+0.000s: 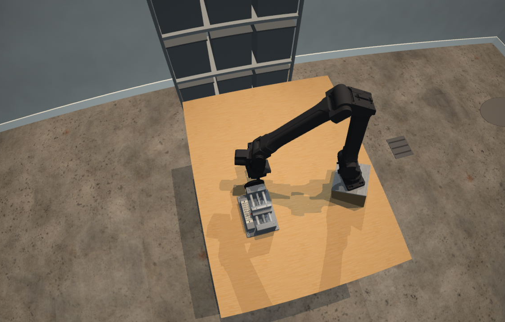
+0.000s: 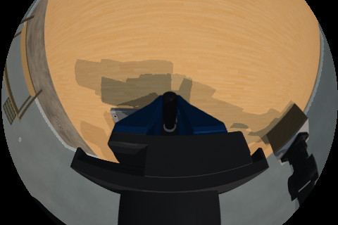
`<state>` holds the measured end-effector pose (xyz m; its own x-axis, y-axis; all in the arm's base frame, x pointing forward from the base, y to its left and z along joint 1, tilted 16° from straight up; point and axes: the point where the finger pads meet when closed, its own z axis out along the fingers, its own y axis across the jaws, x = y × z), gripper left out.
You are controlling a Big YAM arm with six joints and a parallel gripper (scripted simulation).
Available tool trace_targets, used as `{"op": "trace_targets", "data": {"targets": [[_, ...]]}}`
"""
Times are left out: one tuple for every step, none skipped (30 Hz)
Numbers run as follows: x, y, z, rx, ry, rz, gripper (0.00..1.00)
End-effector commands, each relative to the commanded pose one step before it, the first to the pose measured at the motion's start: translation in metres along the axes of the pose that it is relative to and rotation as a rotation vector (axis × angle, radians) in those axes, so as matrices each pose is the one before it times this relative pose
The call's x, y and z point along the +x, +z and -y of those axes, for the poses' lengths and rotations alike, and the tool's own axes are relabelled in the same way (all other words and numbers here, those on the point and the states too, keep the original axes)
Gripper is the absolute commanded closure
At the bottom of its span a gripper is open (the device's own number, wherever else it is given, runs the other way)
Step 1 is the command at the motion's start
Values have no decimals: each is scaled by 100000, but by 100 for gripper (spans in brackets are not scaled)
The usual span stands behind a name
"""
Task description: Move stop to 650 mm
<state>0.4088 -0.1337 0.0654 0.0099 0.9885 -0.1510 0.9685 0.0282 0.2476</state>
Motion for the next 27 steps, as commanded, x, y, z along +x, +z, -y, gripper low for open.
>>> {"op": "trace_targets", "data": {"targets": [[-1370,303,-2357,-3010,2102,2239,94],[0,0,0,0,0,0,94],[0,0,0,0,0,0,94],[159,111,-192,-53,-263,-105,94],[180,125,-214,-59,-150,-118,94],[188,130,-221,-61,-304,-122,94],[108,133,-188,-31,-187,-70,94],[28,125,-145,-1,-51,-19,94],[38,102,-123,-7,-111,-24,94],[-35,79,-68,19,15,22,94],[-80,53,-22,33,77,50,94],[-83,26,7,33,83,53,94],[0,129,293,524,75,-90,94],[140,253,575,1054,-8,-279,94],[-70,-107,-282,-463,56,128,94],[-117,-254,-673,-1100,5,269,94],[101,18,-146,-41,-44,-65,94],[136,25,-199,-55,-133,-87,94],[0,0,0,0,0,0,94],[0,0,0,0,0,0,94],[5,44,-190,-7,-220,-5,94],[178,36,-268,-71,-137,-112,94],[94,45,-247,-40,-178,-58,94],[8,51,-212,-8,1,-5,94],[-16,48,-182,1,50,10,94],[-72,45,-129,22,164,45,94],[-87,35,-83,29,190,53,94]]}}
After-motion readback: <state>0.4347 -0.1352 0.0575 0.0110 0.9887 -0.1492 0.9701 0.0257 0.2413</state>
